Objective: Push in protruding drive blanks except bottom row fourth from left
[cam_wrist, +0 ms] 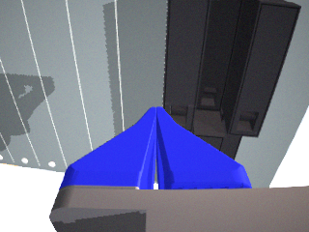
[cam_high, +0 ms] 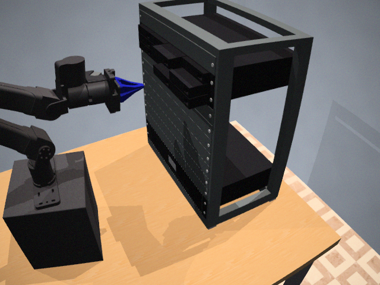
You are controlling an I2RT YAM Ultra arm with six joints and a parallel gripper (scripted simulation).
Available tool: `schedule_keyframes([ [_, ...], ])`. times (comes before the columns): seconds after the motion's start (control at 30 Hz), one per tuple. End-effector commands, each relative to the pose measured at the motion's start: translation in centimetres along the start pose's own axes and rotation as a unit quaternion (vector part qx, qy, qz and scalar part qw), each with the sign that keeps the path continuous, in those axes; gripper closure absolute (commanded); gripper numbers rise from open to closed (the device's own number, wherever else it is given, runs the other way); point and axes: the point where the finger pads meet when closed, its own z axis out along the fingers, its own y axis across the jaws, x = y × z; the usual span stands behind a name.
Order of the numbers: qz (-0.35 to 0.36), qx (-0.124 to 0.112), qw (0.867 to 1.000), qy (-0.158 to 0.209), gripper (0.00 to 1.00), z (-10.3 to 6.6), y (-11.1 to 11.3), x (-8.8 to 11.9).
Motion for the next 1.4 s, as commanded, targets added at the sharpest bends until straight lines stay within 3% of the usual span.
schedule_keyframes([
  [0.0,0.014,0.059,0.998,-0.002,1.0,1.9,-4.2,0.0],
  [0.33,0.014,0.059,0.998,-0.002,1.0,4.5,-4.4,0.0],
  [1.37,0.014,0.059,0.998,-0.004,1.0,4.5,-4.4,-0.2],
])
